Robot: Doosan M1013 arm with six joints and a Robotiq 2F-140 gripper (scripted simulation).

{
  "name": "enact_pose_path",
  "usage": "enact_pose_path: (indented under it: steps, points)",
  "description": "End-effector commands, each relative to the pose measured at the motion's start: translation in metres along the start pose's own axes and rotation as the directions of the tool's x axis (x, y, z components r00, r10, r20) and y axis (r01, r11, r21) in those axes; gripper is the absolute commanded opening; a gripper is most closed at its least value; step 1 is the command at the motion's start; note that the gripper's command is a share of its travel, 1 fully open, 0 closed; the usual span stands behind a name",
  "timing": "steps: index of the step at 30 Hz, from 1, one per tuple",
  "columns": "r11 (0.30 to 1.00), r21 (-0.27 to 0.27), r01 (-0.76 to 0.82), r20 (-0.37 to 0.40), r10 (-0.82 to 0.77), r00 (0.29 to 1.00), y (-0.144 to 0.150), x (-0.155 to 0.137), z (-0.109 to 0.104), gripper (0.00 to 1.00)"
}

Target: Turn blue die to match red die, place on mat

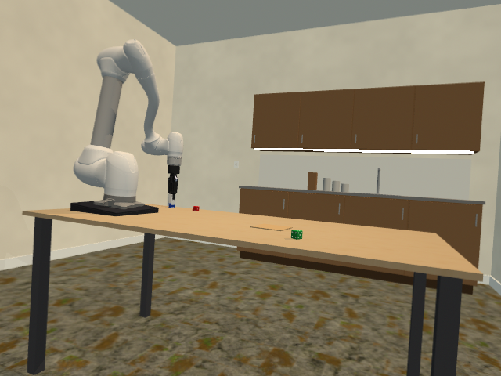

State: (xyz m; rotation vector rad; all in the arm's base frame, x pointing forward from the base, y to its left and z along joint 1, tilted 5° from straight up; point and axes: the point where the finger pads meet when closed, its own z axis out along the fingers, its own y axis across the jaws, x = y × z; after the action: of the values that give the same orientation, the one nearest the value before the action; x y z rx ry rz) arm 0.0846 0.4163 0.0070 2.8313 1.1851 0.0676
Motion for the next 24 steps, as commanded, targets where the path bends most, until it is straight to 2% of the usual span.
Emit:
enact_pose_path:
  steps: [1, 11, 24]
  points:
    - [1.0, 0.0, 0.0, 0.0, 0.0, 1.0, 0.0, 0.0, 0.003, 0.35]
    - [1.0, 0.0, 0.0, 0.0, 0.0, 1.0, 0.0, 0.0, 0.019, 0.35]
    - [1.0, 0.0, 0.0, 0.0, 0.0, 1.0, 0.0, 0.0, 0.021, 0.35]
